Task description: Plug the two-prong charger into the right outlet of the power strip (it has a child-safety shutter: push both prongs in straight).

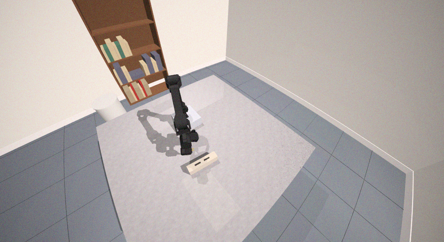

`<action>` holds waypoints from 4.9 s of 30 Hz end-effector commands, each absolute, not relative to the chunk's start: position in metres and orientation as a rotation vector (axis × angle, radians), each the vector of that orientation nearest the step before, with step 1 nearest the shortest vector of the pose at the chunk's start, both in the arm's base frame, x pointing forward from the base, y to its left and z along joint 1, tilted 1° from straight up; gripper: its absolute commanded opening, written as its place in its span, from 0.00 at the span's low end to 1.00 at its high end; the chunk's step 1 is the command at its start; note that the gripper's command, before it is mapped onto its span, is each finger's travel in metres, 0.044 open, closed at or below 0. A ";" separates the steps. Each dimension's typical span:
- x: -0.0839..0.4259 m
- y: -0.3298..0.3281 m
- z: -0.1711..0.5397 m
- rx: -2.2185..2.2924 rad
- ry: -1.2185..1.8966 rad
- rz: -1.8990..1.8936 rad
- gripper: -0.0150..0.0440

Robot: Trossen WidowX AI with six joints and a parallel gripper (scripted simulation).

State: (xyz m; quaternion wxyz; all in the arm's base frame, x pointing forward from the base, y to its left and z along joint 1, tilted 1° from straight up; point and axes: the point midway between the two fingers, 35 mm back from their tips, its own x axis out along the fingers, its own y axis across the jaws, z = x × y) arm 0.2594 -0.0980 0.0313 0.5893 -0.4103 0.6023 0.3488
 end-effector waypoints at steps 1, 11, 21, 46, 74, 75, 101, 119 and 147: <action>0.258 -0.098 0.024 -0.958 1.409 0.822 1.00; 0.259 -0.098 0.012 -0.958 1.409 0.822 1.00; 0.260 -0.099 -0.005 -0.958 1.409 0.822 1.00; 0.261 -0.098 -0.022 -0.954 1.405 0.817 0.51; 0.253 -0.096 0.032 -0.946 1.413 0.811 0.25; 0.254 -0.096 0.032 -0.938 1.416 0.804 0.25; 0.261 -0.095 0.018 -0.625 1.505 0.528 0.25; 0.267 -0.094 0.008 -0.405 1.547 0.334 0.25; 0.274 -0.092 -0.009 -0.061 1.581 0.027 0.25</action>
